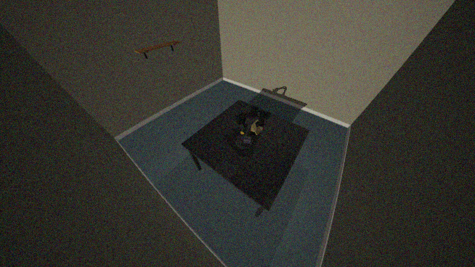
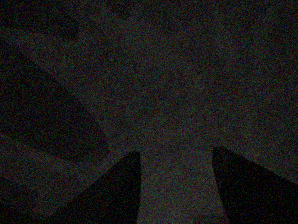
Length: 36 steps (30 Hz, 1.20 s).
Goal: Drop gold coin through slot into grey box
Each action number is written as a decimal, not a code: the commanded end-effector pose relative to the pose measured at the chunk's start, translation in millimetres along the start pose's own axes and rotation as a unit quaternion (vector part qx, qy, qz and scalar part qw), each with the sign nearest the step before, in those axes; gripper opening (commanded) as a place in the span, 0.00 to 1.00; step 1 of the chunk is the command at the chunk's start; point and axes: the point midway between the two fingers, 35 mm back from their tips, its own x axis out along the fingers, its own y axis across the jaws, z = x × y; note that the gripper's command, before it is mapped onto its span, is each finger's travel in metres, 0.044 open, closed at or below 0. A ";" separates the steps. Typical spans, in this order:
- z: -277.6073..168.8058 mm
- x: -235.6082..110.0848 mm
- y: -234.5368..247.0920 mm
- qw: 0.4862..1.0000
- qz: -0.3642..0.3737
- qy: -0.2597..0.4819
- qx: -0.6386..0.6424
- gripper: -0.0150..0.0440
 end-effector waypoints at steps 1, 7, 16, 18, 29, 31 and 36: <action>33.4 -52.8 45.8 0.954 0.127 -0.045 0.267 0.53; 45.1 -81.7 71.7 0.896 0.202 -0.032 0.393 0.53; 49.6 -93.4 84.5 0.874 0.223 -0.023 0.431 0.53; 49.6 -93.4 84.5 0.874 0.223 -0.023 0.431 0.53; 57.2 -60.8 95.3 0.874 0.224 -0.023 0.431 0.53; 57.4 -59.7 95.9 0.874 0.224 -0.023 0.431 0.53; 59.7 -48.0 103.4 0.874 0.224 -0.023 0.431 0.53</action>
